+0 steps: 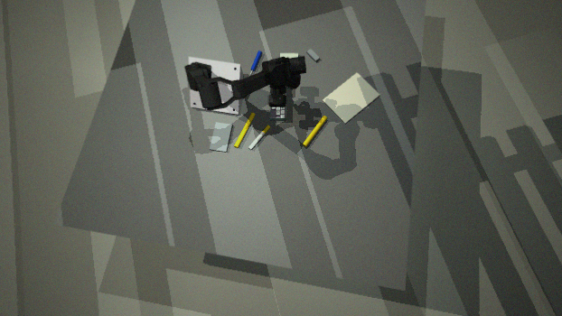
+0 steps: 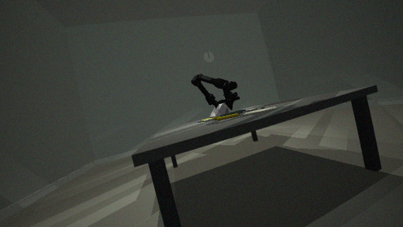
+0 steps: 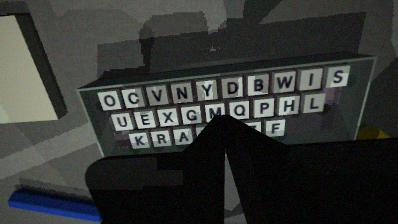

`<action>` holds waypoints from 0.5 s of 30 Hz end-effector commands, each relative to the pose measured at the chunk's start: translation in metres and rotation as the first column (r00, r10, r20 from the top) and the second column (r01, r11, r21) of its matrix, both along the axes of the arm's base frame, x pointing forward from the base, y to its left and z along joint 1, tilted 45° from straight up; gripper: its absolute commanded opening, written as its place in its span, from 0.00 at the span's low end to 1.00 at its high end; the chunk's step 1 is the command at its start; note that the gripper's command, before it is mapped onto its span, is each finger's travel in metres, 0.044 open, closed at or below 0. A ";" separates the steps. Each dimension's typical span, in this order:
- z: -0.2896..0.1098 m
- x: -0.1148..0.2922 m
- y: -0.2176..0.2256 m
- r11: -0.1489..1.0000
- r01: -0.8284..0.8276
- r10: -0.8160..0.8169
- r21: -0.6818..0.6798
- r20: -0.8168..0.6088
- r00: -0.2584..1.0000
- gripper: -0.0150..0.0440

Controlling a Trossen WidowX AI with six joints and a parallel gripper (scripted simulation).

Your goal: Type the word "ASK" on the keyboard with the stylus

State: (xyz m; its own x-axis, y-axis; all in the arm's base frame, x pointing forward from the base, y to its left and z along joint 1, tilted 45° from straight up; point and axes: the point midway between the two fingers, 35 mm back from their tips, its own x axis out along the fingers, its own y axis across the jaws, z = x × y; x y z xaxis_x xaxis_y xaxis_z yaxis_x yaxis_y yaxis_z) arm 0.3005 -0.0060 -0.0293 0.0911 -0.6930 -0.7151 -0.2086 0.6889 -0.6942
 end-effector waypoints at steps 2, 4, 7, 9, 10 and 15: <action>0.001 -0.004 -0.005 1.000 -0.010 0.009 -0.009 -0.025 1.000 0.25; 0.001 -0.004 -0.005 1.000 -0.010 0.009 -0.009 -0.025 1.000 0.25; 0.001 -0.004 -0.005 1.000 -0.010 0.009 -0.009 -0.025 1.000 0.25; 0.001 -0.004 -0.005 1.000 -0.010 0.009 -0.009 -0.025 1.000 0.25; 0.001 -0.004 -0.005 1.000 -0.010 0.009 -0.009 -0.025 1.000 0.25; 0.037 0.009 -0.040 1.000 -0.010 0.009 -0.010 -0.025 1.000 0.25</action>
State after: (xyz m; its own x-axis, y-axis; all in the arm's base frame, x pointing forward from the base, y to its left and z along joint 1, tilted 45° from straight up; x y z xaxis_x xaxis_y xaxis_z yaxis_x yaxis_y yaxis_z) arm 0.3008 -0.0203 -0.0178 0.0792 -0.6927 -0.7169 -0.2512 0.6820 -0.6868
